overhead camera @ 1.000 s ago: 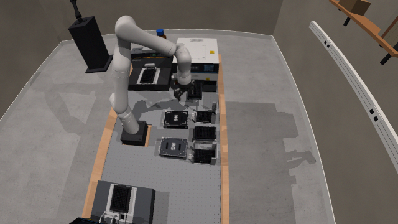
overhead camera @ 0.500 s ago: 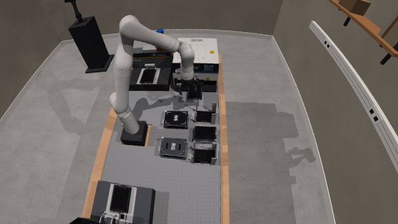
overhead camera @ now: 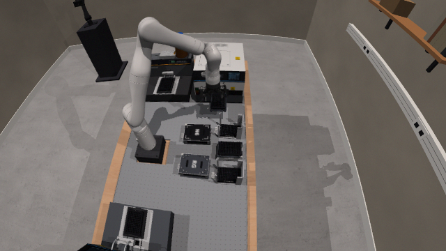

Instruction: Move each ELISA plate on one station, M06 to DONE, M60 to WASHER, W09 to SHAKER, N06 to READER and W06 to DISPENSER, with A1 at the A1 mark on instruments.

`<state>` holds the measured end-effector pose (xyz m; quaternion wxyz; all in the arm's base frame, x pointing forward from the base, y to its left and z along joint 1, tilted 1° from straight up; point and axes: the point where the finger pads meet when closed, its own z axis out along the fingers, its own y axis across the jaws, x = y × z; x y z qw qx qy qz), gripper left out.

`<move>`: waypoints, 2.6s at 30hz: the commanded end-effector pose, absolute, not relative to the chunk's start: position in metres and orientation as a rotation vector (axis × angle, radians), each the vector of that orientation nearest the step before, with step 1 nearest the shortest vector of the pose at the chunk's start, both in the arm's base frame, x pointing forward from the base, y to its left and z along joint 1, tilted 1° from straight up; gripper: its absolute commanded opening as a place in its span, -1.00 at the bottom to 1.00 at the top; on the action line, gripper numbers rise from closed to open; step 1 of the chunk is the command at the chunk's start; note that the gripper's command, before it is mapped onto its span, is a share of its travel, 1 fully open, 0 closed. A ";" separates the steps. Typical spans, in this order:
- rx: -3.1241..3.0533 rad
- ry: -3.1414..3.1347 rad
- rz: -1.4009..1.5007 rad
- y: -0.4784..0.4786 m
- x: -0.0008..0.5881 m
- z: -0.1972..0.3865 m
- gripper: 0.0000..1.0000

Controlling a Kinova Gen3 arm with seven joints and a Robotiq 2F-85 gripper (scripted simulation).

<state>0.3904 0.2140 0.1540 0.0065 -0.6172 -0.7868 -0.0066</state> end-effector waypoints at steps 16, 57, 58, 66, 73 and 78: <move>-2.252 -2.179 -0.011 0.226 0.416 0.155 1.00; -2.251 -2.180 -0.011 0.226 0.416 0.155 1.00; -2.251 -2.180 -0.011 0.226 0.416 0.155 1.00; -2.252 -2.179 -0.011 0.243 0.417 0.155 1.00; -2.251 -2.179 -0.011 0.266 0.417 0.155 1.00; -2.251 -2.179 -0.011 0.276 0.418 0.155 1.00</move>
